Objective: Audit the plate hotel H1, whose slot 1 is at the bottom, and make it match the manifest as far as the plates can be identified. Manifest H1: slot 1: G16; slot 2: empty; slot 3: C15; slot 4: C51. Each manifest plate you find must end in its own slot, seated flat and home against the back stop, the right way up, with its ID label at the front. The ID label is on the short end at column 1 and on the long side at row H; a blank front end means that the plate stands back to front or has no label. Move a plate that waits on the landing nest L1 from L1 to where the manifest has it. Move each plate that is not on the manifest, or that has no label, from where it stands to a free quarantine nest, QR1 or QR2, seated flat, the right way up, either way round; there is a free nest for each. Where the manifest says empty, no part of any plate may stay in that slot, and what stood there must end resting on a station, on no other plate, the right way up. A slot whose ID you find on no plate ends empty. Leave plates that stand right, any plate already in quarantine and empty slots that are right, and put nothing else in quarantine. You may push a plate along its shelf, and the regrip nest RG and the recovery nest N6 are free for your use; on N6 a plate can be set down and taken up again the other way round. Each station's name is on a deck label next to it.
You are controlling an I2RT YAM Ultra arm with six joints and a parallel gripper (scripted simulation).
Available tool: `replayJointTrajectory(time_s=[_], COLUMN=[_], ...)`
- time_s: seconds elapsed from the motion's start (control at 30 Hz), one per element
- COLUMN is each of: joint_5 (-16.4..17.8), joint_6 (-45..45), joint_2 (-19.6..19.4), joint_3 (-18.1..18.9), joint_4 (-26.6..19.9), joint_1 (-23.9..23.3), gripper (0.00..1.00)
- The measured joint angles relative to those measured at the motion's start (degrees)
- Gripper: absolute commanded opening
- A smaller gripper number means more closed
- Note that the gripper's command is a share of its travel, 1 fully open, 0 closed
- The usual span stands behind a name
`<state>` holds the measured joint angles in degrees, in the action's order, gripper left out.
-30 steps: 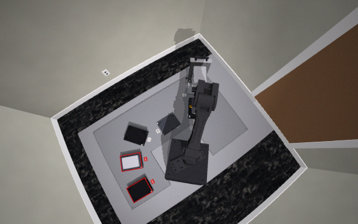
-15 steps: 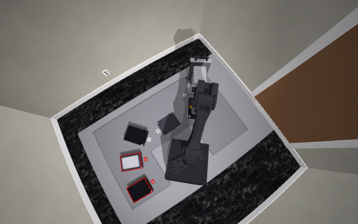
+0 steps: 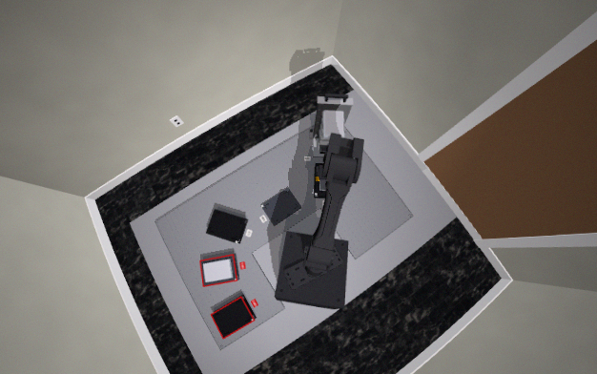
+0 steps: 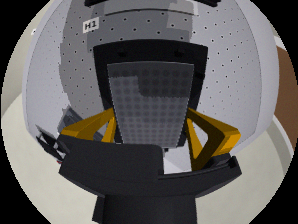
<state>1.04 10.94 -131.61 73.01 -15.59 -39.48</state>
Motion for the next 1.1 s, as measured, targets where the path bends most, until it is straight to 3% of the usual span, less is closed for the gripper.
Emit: replayJointTrajectory(time_s=[0.1,0.13,0.73,1.1], joint_5=[0.00,-0.02,0.00,0.00], joint_6=[0.00,0.00,0.00,0.04], joint_2=[-0.15,-0.13,0.37,7.15], joint_3=[0.04,0.04,-0.24,-2.03], joint_4=[0.13,0.13,0.09,-3.89], joint_1=[0.00,0.02,0.00,-0.07], gripper=[0.86,1.00,1.00,1.00])
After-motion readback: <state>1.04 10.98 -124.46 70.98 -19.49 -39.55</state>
